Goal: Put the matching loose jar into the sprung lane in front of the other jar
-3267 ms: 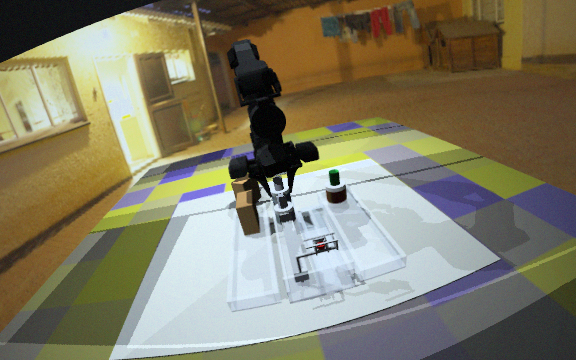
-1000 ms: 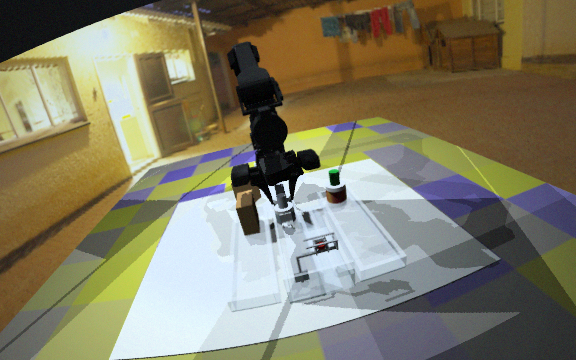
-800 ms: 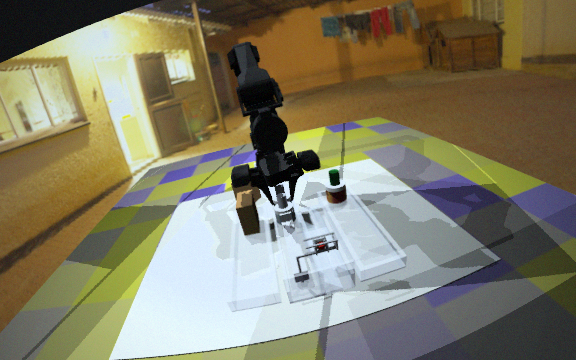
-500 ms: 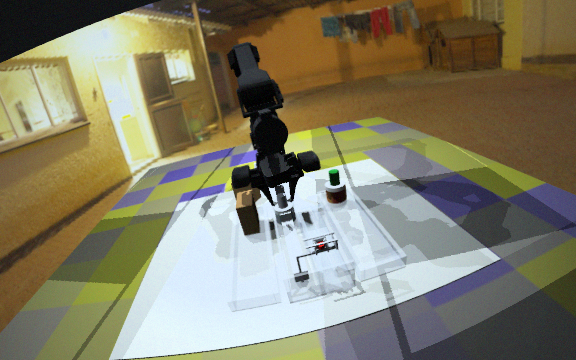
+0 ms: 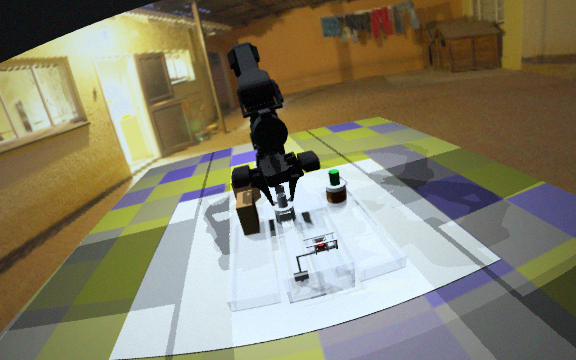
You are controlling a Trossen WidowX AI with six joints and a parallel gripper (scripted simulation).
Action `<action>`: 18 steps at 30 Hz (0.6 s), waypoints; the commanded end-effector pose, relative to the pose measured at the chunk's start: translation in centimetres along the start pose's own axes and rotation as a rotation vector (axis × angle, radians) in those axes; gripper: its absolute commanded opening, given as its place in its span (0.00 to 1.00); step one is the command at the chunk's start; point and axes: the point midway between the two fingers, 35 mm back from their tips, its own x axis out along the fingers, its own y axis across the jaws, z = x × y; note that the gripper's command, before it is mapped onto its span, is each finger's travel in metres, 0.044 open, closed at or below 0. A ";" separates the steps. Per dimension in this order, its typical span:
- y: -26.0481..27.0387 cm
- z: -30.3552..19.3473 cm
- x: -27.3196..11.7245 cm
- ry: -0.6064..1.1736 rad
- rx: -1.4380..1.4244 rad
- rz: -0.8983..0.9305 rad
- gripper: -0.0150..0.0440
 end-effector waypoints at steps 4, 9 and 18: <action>-0.1 0.1 0.0 -0.012 -0.005 -0.004 0.25; -0.1 0.1 0.0 -0.012 -0.005 -0.004 0.25; -0.1 -0.1 0.0 -0.011 -0.005 -0.004 0.25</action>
